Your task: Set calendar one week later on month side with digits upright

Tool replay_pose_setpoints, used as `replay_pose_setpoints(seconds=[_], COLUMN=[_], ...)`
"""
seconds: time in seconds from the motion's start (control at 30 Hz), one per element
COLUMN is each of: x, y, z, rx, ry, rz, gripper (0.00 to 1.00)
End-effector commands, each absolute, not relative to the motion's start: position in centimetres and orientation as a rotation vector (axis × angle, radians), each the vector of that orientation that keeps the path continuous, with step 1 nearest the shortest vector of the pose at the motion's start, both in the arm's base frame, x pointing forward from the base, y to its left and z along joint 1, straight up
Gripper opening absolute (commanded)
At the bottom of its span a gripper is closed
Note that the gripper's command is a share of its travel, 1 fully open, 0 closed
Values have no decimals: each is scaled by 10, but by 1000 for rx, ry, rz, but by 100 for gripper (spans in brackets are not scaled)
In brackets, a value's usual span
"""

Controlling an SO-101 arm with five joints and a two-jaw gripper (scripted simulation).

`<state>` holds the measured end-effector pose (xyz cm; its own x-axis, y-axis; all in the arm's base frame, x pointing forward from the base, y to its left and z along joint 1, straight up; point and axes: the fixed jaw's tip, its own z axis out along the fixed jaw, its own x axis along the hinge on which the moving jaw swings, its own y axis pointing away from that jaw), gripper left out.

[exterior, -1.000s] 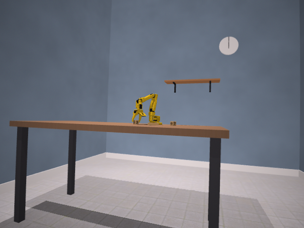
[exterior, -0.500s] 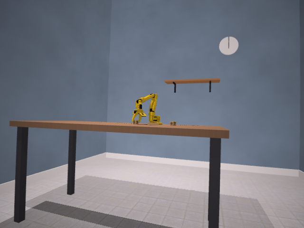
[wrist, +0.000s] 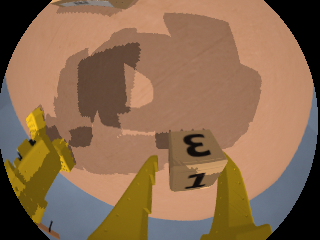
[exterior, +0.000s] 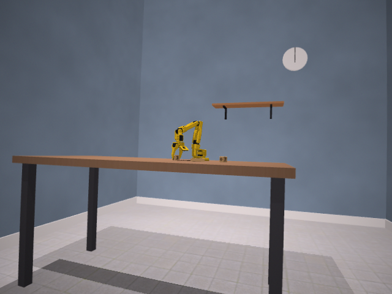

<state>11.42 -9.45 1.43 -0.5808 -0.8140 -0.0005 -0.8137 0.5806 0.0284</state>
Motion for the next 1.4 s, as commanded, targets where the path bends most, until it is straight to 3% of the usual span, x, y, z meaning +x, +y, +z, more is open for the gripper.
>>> replay_pose_setpoints(seconds=[0.0, 0.83, 1.17, 1.37], x=[122, 125, 125, 125], y=[-101, -103, -103, -103], z=[19, 19, 19, 19], rx=[1441, 1441, 1441, 1441], ry=[-2799, -2800, -2800, -2799], rz=[25, 25, 25, 25], gripper=[24, 17, 1, 0])
